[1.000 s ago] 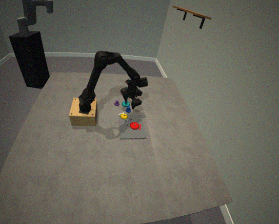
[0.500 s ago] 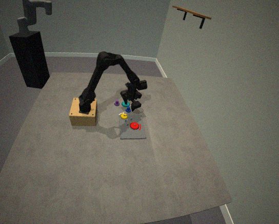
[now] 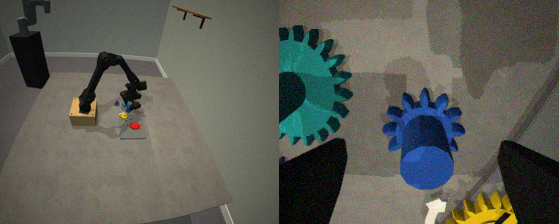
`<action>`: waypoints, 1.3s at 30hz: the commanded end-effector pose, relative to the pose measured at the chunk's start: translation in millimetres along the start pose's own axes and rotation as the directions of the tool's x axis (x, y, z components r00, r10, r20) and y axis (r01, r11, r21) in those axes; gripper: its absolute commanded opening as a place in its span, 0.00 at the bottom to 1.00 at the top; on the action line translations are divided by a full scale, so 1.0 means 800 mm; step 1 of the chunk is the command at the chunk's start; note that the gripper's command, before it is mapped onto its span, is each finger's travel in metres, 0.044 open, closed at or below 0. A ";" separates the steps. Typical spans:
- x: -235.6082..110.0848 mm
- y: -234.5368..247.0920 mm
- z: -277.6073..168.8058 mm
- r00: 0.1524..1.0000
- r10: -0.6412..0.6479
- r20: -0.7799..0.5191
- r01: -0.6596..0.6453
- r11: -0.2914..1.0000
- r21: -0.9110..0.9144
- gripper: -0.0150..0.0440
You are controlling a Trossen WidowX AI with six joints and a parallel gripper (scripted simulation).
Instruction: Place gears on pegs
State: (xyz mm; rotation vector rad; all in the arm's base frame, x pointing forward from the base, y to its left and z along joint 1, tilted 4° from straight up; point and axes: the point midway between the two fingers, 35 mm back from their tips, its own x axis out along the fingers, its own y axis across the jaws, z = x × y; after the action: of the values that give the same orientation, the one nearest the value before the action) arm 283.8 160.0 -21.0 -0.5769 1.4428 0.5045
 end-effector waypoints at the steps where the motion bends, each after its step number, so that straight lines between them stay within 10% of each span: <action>1: 0.002 0.000 -0.002 1.000 -0.003 -0.004 0.003 1.000 -0.003 0.64; 15: 0.002 0.000 -0.002 1.000 -0.003 -0.004 0.003 1.000 -0.003 0.25; 39: -0.086 0.003 0.012 1.000 -0.003 -0.003 0.003 1.000 -0.003 0.25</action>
State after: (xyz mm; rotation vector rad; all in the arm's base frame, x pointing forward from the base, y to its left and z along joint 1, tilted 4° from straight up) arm 283.1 167.9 35.6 -0.5849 1.4535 0.5086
